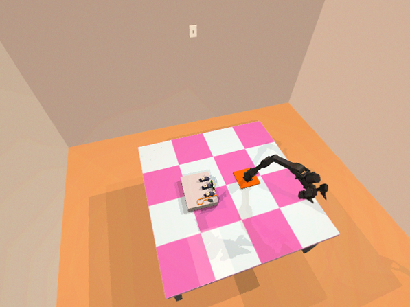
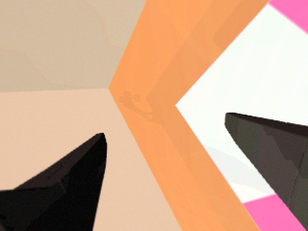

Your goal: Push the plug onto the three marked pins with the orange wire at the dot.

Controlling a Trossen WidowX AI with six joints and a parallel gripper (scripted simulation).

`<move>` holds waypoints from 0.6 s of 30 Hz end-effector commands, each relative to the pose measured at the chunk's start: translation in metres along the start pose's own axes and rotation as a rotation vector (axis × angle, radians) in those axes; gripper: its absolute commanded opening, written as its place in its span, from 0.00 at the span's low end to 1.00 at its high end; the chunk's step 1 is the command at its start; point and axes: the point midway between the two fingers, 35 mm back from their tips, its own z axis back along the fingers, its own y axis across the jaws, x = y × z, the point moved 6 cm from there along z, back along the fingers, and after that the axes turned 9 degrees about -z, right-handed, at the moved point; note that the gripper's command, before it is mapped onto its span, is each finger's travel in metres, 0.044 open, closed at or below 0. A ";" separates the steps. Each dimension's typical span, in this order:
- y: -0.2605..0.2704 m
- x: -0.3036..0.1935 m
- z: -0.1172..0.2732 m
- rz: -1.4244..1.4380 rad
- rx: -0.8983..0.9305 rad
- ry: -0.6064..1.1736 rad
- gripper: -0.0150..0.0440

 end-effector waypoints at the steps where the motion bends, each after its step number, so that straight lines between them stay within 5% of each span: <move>1: 0.000 0.001 0.000 0.000 0.000 -0.001 0.89; 11: -0.010 0.037 0.016 0.015 0.019 -0.089 0.45; 18: -0.024 0.076 0.037 0.037 0.034 -0.194 0.45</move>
